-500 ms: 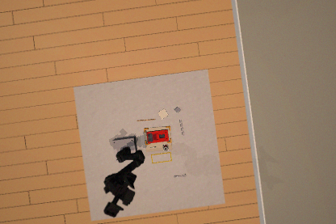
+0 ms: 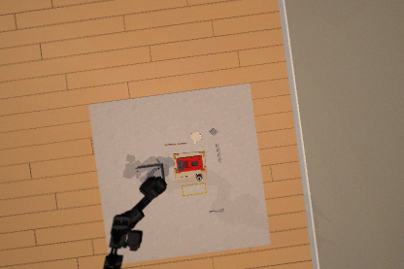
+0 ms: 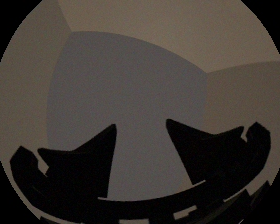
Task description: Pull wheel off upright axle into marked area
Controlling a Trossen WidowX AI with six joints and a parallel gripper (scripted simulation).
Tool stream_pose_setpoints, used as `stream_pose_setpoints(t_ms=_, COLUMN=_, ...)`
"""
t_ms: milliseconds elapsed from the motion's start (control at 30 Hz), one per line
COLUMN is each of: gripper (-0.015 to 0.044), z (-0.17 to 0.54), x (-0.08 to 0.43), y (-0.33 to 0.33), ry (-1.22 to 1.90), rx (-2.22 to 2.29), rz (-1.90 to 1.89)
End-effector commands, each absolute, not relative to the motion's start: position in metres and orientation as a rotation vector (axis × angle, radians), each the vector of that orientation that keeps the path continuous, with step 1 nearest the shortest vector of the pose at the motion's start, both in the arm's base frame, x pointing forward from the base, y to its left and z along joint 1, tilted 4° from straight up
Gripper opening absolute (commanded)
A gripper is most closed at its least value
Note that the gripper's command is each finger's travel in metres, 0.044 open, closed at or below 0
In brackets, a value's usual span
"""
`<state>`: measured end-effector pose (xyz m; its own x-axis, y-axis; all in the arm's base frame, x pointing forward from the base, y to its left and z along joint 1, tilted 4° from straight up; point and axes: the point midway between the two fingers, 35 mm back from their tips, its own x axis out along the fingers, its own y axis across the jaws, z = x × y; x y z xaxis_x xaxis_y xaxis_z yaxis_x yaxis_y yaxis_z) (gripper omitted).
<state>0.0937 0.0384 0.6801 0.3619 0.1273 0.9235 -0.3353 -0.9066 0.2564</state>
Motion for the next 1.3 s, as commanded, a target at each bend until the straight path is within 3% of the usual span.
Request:
stream_pose_setpoints(t_ms=0, gripper=0.03, z=0.693, x=0.043, y=0.02, ry=-0.068, rx=2.282, rz=1.848)
stream_pose_setpoints(t_ms=300, gripper=0.03, z=0.7, x=-0.034, y=-0.044, ry=0.244, rx=2.346, rz=2.429)
stream_pose_setpoints(t_ms=633, gripper=0.03, z=0.681, x=-0.075, y=-0.147, ry=0.674, rx=2.231, rz=3.09)
stream_pose_setpoints(t_ms=1000, gripper=0.03, z=0.638, x=-0.056, y=-0.253, ry=1.045, rx=1.874, rz=3.731)
stream_pose_setpoints(t_ms=1267, gripper=0.03, z=0.591, x=-0.014, y=-0.321, ry=1.262, rx=1.352, rz=4.21)
